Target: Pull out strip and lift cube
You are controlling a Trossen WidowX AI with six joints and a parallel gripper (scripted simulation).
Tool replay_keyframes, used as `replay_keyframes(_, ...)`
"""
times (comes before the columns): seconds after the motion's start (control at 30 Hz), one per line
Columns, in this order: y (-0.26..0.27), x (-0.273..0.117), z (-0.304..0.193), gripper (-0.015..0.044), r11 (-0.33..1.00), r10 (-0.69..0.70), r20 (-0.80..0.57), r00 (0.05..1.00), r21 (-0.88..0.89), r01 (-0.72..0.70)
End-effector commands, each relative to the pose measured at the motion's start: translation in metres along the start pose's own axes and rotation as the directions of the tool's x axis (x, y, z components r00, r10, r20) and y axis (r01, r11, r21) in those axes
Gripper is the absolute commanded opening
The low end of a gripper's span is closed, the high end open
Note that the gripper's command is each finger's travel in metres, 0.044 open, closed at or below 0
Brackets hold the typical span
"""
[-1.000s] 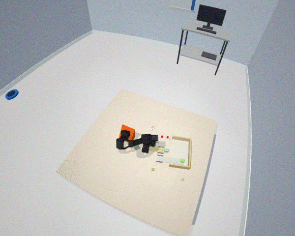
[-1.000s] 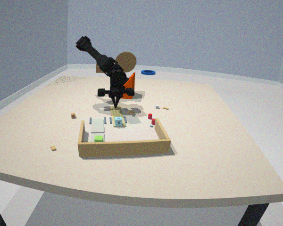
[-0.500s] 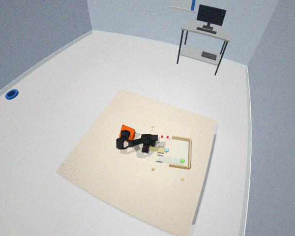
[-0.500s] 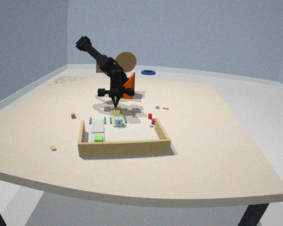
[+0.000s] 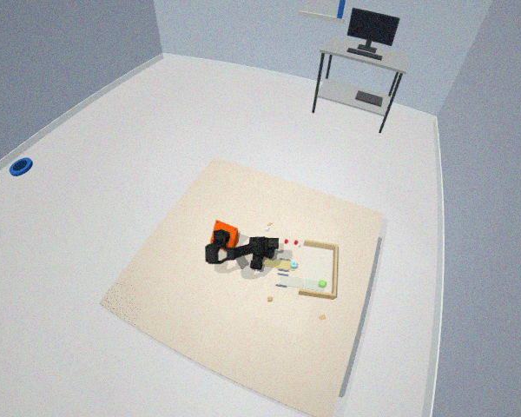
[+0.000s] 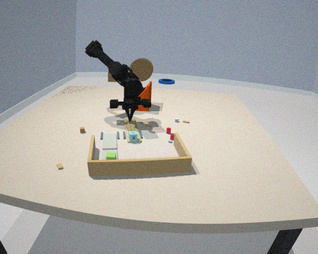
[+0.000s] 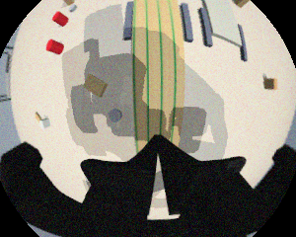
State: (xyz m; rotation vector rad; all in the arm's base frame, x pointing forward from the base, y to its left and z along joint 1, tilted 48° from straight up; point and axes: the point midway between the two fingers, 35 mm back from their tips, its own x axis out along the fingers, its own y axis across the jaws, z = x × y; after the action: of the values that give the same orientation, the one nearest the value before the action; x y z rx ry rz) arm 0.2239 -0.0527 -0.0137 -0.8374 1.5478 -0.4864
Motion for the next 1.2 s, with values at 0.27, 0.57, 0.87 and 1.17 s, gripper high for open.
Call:
replay_keyframes(0.27, 0.000, -0.009, 0.001, 0.0000, 1.000, 0.003, -0.004, 1.000, -0.003, -0.003)
replay_keyframes(0.57, 0.000, -0.041, 0.004, 0.0026, 1.000, 0.006, -0.024, 1.000, -0.018, -0.007)
replay_keyframes(0.87, -0.001, -0.040, 0.040, 0.0263, 0.997, 0.006, -0.023, 1.000, -0.078, -0.008)
replay_keyframes(1.17, -0.001, -0.043, 0.070, 0.0440, 0.997, 0.006, -0.022, 1.000, -0.077, -0.008)
